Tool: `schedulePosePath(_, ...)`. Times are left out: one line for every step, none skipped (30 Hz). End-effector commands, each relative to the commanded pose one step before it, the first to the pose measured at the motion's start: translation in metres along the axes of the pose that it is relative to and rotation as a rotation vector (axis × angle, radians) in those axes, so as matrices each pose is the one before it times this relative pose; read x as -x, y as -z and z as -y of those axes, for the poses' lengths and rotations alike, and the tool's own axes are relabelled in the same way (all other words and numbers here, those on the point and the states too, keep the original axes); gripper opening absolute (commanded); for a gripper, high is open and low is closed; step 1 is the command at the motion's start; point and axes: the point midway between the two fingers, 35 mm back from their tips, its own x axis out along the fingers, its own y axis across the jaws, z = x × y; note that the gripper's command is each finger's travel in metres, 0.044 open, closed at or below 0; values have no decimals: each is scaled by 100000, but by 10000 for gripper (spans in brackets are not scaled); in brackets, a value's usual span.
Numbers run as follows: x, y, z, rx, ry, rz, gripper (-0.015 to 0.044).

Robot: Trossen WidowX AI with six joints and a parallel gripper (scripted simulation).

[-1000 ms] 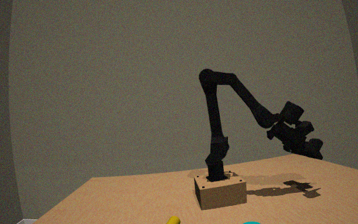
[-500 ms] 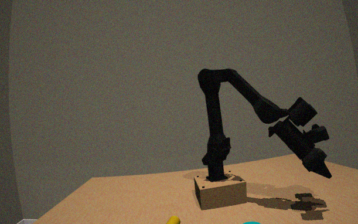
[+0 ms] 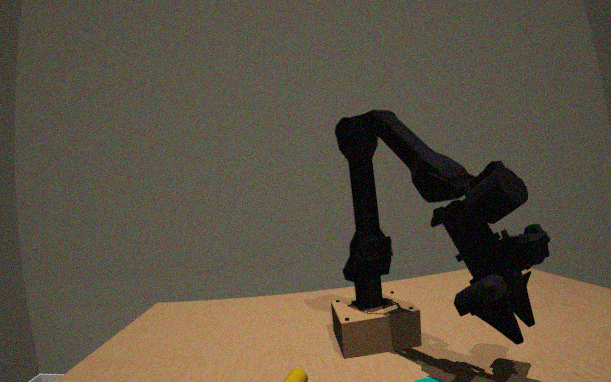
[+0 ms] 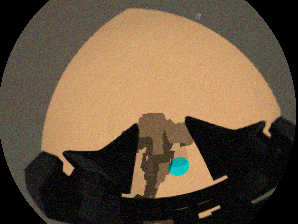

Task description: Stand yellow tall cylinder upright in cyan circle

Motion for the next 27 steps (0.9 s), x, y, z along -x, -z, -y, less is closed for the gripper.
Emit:
schedulePosePath(763,809,3231,-7610,4858,-3962,309)
schedulePosePath(179,327,943,-2448,1255,-1384,309)
schedulePosePath(180,331,939,-2459,1221,-1385,309)
schedulePosePath(180,335,935,-2470,1186,-1386,309)
schedulePosePath(181,339,930,-2481,1151,-1387,309)
schedulePosePath(181,343,926,-2492,1116,-1388,309)
schedulePosePath(182,347,921,-2501,1080,-1389,309)
schedulePosePath(182,352,916,-2511,1045,-1390,309)
schedulePosePath(182,356,911,-2520,1009,-1390,309)
schedulePosePath(183,360,906,-2529,973,-1391,309)
schedulePosePath(183,364,901,-2537,937,-1392,309)
schedulePosePath(183,369,896,-2545,901,-1392,309)
schedulePosePath(183,373,891,-2552,865,-1393,309)
schedulePosePath(183,377,886,-2559,828,-1393,309)
schedulePosePath(183,382,881,-2565,791,-1394,309)
schedulePosePath(183,386,875,-2571,754,-1394,309)
schedulePosePath(182,391,870,-2577,717,-1394,309)
schedulePosePath(182,395,864,-2582,680,-1394,309)
schedulePosePath(182,400,858,-2587,643,-1394,309)
schedulePosePath(181,404,853,-2591,606,-1394,309)
schedulePosePath(181,409,847,-2595,568,-1394,309)
schedulePosePath(180,413,841,-2598,530,-1394,309)
schedulePosePath(180,418,835,-2601,493,-1393,309)
schedulePosePath(179,422,829,-2604,455,-1393,309)
schedulePosePath(178,427,823,-2606,417,-1392,309)
schedulePosePath(177,431,817,-2607,379,-1391,309)
schedulePosePath(176,436,811,-2608,341,-1390,309)
